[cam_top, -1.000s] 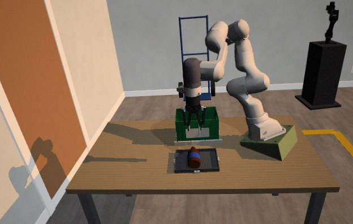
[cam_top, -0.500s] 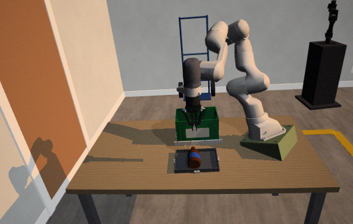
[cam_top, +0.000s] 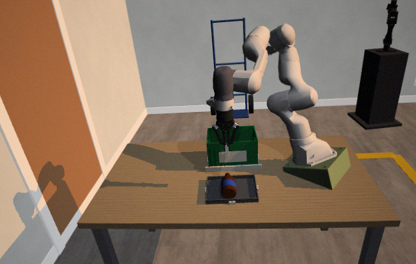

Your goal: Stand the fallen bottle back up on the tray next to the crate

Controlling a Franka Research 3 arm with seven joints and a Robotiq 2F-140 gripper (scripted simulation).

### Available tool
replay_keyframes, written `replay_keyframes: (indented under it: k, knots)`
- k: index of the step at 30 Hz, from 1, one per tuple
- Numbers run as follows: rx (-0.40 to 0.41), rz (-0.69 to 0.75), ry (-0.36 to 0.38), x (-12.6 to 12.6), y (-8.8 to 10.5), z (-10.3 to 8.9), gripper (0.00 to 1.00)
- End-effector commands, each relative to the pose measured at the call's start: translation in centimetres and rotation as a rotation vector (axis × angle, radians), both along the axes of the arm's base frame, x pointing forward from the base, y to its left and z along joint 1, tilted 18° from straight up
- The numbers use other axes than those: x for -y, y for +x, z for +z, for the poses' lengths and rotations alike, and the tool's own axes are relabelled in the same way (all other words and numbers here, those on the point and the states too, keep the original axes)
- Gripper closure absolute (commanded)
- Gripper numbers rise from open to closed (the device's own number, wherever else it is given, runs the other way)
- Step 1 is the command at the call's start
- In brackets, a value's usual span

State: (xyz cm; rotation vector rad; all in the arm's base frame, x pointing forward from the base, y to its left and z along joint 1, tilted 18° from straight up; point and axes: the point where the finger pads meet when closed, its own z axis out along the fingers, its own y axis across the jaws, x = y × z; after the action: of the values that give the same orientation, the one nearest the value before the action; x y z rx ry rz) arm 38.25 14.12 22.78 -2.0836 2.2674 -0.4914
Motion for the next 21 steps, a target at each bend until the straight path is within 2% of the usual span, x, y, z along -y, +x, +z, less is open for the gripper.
replay_keyframes:
  k: [1, 3, 4, 21]
  knots:
    - [-0.008, 0.033, -0.016, 2.02, 0.25, 0.53, 1.0]
    - [-0.008, 0.033, -0.016, 2.02, 0.25, 0.53, 1.0]
    - [-0.008, 0.033, -0.016, 2.02, 0.25, 0.53, 0.62]
    - [-0.008, 0.033, -0.016, 2.02, 0.25, 0.53, 0.62]
